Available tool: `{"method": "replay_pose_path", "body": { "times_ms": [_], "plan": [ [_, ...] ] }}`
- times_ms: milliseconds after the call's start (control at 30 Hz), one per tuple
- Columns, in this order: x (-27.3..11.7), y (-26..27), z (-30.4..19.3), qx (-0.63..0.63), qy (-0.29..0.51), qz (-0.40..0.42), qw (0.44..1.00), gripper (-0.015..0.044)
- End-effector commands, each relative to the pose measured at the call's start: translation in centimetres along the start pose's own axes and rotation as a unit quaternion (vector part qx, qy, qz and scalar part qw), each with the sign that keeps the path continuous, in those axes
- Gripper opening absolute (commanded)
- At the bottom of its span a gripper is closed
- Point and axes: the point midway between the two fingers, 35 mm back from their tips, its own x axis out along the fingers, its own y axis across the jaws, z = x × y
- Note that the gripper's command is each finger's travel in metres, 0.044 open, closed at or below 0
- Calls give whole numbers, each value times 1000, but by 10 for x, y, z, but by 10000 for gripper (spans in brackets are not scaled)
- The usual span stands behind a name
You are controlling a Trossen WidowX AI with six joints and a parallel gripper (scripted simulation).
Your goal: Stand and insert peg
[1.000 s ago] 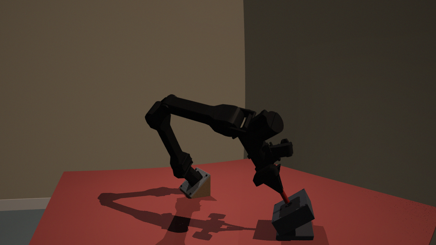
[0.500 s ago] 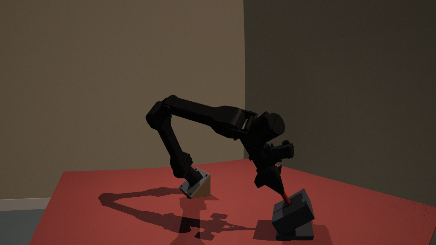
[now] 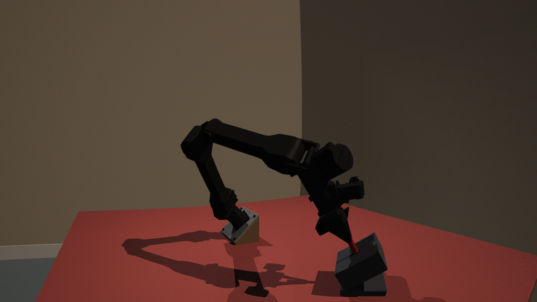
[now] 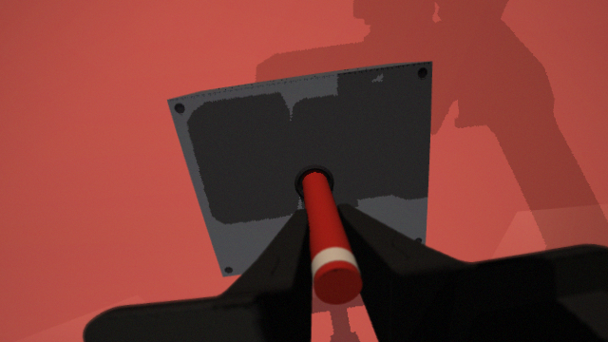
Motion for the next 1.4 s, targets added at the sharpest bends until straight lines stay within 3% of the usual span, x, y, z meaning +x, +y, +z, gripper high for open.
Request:
{"method": "replay_pose_path", "body": {
  "times_ms": [0, 1233, 1367],
  "plan": [
    [3, 1, 1, -3, -1, 1, 1000, 0],
    [19, 1, 0, 0, 2, -1, 1000, 0],
    [19, 1, 0, 0, 2, -1, 1000, 105]
  ]
}}
